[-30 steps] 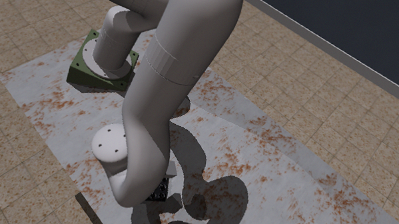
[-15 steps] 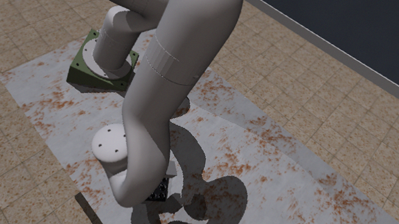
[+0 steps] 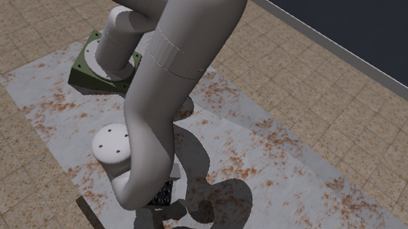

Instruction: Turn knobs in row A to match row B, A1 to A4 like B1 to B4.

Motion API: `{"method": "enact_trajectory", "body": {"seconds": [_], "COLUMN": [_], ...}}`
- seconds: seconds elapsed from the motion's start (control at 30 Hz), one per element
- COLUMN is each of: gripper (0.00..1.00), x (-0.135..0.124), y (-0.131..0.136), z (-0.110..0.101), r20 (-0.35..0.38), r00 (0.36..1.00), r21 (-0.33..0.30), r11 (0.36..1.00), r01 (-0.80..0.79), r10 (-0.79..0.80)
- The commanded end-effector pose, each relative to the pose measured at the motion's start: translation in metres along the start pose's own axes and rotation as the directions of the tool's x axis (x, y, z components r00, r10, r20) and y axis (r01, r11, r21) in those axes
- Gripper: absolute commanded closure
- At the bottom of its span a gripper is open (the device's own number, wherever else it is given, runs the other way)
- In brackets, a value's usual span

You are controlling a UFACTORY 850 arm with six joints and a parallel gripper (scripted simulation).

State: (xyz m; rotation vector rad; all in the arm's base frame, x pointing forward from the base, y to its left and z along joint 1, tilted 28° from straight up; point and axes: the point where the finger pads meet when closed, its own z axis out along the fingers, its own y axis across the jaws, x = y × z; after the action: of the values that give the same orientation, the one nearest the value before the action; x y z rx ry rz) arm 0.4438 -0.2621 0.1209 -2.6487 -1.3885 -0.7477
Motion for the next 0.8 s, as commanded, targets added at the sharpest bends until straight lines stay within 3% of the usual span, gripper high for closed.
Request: {"method": "enact_trajectory", "body": {"seconds": [0.0,0.3,0.77], "gripper": [0.81,0.81,0.81], "x": [0.000,0.000,0.000], "y": [0.001,0.001,0.001], "z": [-0.012,-0.024,-0.025], "r20": [0.000,0.000,0.000], "r00": [1.000,1.000,1.000], "r21": [-0.001,-0.001,-0.001], "r11": [1.000,1.000,1.000], "r01": [0.000,0.000,0.000], "r10": [0.000,0.000,0.000]}}
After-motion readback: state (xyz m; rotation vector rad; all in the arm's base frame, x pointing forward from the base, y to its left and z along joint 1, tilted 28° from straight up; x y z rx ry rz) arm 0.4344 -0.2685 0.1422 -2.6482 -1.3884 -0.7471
